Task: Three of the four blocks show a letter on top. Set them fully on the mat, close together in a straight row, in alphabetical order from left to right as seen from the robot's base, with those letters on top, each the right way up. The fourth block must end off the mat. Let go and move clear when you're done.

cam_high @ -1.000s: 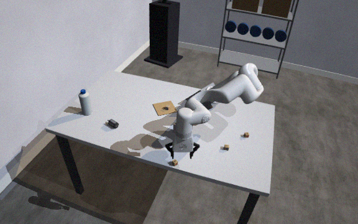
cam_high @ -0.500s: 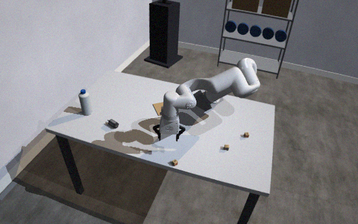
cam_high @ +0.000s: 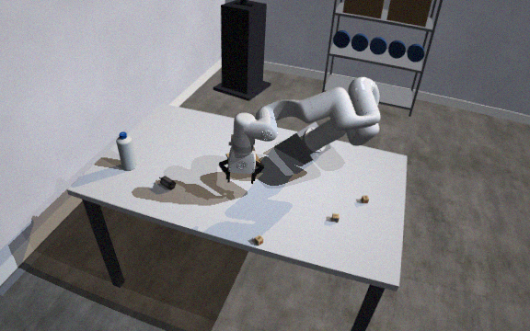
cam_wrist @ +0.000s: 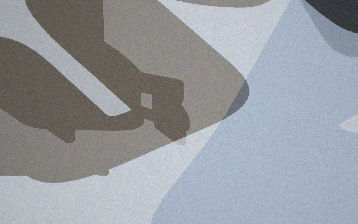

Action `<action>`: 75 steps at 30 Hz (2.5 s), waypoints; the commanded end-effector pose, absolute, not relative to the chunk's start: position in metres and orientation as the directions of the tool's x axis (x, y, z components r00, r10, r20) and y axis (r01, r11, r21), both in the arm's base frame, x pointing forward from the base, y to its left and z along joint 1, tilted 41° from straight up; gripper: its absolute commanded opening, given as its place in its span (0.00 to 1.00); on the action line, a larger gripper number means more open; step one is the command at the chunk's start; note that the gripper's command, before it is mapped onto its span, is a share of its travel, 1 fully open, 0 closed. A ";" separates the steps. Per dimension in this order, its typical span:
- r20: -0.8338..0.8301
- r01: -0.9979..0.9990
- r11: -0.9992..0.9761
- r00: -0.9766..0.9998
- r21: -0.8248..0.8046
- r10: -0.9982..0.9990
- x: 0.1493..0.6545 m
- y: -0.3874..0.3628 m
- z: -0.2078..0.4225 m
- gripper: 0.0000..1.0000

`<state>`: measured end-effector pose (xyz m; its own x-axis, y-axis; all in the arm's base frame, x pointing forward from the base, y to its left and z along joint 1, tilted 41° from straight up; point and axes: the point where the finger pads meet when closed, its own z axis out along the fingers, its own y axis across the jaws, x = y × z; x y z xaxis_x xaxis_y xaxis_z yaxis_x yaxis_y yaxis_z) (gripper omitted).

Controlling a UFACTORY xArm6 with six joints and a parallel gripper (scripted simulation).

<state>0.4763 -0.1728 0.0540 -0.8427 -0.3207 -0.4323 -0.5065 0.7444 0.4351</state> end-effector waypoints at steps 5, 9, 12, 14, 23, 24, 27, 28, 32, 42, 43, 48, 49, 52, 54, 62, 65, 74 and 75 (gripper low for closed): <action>-0.438 -0.509 0.746 -0.840 0.429 -0.321 0.397 -0.206 0.012 1.00; -0.438 -0.510 0.744 -0.839 0.431 -0.321 0.381 -0.209 0.004 1.00; -0.443 -0.514 0.738 -0.837 0.437 -0.321 0.342 -0.212 -0.013 1.00; -0.445 -0.516 0.735 -0.836 0.440 -0.321 0.327 -0.212 -0.019 1.00; -0.466 -0.530 0.716 -0.826 0.454 -0.316 0.251 -0.199 -0.045 1.00; -0.469 -0.532 0.714 -0.825 0.455 -0.316 0.244 -0.197 -0.047 1.00; -0.472 -0.534 0.712 -0.823 0.456 -0.315 0.238 -0.195 -0.049 1.00; -0.473 -0.535 0.711 -0.823 0.456 -0.315 0.235 -0.194 -0.049 1.00; -0.473 -0.535 0.711 -0.823 0.457 -0.315 0.234 -0.193 -0.050 1.00; -0.473 -0.535 0.711 -0.823 0.457 -0.315 0.234 -0.193 -0.050 1.00; -0.473 -0.535 0.711 -0.823 0.457 -0.315 0.234 -0.193 -0.050 1.00; -0.473 -0.535 0.711 -0.823 0.457 -0.315 0.234 -0.193 -0.050 1.00; -0.473 -0.535 0.711 -0.823 0.457 -0.315 0.234 -0.193 -0.050 1.00; -0.473 -0.535 0.711 -0.823 0.457 -0.315 0.234 -0.193 -0.050 1.00; -0.473 -0.535 0.711 -0.823 0.457 -0.315 0.234 -0.193 -0.050 1.00; -0.473 -0.535 0.711 -0.823 0.457 -0.315 0.234 -0.193 -0.050 1.00; -0.473 -0.535 0.711 -0.823 0.457 -0.315 0.234 -0.193 -0.050 1.00; -0.473 -0.535 0.711 -0.823 0.457 -0.315 0.234 -0.193 -0.050 1.00; -0.473 -0.535 0.711 -0.823 0.457 -0.315 0.234 -0.193 -0.050 1.00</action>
<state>0.2337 -0.1914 -0.0501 -0.8232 -0.3138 -0.4731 -0.5347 0.7087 0.4603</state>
